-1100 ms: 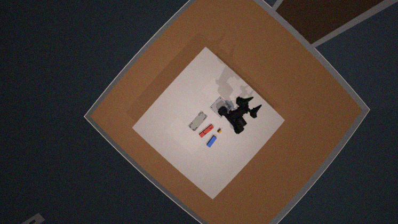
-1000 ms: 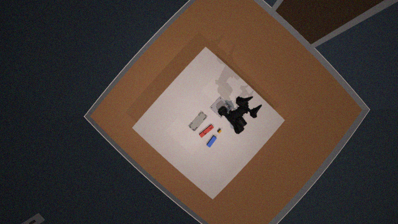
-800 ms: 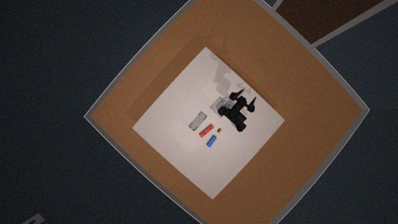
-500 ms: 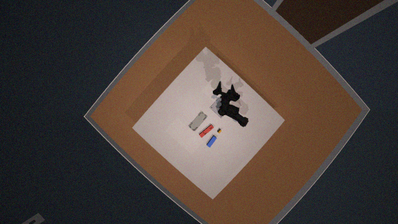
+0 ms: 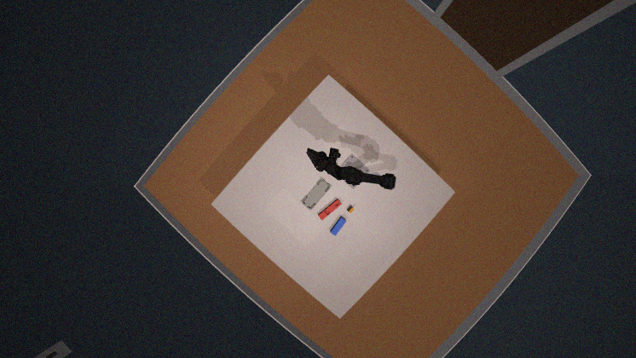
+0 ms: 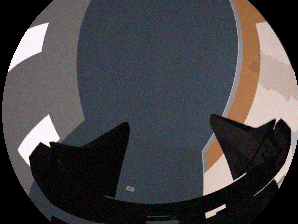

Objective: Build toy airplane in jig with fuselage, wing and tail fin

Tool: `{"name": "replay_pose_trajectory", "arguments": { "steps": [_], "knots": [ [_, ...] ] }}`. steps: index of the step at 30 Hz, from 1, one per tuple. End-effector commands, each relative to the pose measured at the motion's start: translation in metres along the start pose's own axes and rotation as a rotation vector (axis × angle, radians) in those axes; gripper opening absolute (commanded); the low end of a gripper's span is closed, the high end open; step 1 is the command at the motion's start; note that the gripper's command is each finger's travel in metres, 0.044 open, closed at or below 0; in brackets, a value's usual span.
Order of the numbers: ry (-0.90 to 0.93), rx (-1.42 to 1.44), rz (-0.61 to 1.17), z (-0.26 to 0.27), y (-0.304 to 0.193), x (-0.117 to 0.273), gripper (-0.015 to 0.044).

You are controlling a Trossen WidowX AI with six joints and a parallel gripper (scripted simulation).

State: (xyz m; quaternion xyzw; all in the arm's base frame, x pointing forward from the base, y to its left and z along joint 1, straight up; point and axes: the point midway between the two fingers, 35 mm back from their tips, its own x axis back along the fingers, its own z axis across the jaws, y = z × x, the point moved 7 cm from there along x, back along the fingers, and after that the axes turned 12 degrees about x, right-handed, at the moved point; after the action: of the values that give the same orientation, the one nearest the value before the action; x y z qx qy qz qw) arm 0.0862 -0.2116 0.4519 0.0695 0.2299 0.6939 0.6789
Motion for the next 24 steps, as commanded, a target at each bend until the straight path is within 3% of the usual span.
{"name": "replay_pose_trajectory", "arguments": {
  "steps": [1, 11, 24],
  "knots": [
    [-0.042, 0.137, 0.186, -0.004, -0.038, -0.005, 0.0440],
    [-0.048, 0.590, 0.790, -0.018, -0.157, 0.030, 0.0440],
    [0.165, 1.217, 1.556, -0.046, -0.253, 0.143, 0.0440]
  ]
}}
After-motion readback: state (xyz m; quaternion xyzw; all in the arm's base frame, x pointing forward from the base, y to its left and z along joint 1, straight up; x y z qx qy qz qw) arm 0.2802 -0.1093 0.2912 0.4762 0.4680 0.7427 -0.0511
